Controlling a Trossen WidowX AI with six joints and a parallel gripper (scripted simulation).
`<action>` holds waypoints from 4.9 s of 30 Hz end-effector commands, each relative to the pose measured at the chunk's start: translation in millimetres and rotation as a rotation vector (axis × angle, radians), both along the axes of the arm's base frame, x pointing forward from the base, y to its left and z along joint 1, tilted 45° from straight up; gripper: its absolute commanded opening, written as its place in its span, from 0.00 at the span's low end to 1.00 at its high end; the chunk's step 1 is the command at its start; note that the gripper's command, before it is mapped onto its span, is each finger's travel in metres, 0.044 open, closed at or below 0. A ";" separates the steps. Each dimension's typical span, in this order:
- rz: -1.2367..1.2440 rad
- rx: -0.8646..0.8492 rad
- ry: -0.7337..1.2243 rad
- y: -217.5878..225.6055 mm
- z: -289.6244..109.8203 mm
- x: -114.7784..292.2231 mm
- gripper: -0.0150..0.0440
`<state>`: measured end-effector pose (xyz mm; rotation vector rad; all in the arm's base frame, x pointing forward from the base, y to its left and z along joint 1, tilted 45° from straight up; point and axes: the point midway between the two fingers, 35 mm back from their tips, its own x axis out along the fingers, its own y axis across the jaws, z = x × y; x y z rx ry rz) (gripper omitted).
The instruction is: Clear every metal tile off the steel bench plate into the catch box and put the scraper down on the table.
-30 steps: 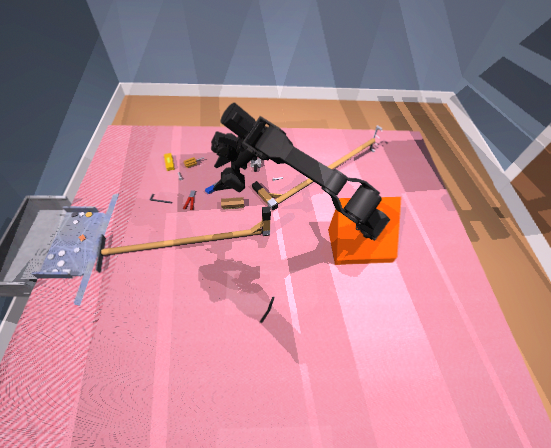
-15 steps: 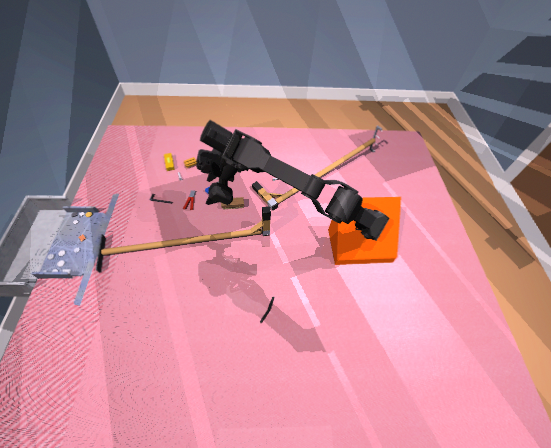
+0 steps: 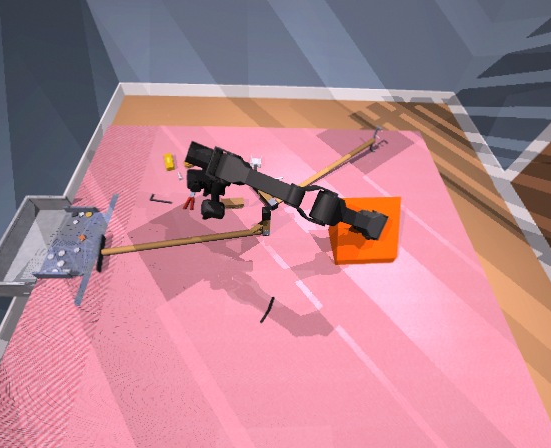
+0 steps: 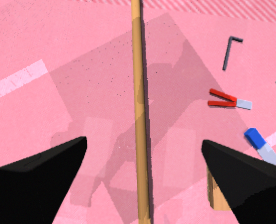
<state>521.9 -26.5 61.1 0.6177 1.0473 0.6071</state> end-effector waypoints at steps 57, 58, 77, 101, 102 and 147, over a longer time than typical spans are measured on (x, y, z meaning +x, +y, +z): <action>0.126 -0.029 0.042 13.8 -34.5 -39.3 1.00; 0.124 -0.028 0.040 12.2 -34.4 -41.1 1.00; 0.073 -0.010 -0.008 -14.7 -31.8 -77.4 1.00; 0.007 0.005 -0.071 -36.3 -31.2 -131.0 1.00; 0.004 0.006 -0.074 -36.9 -31.2 -133.4 1.00; -0.104 0.014 -0.177 -30.0 -46.2 -225.6 1.00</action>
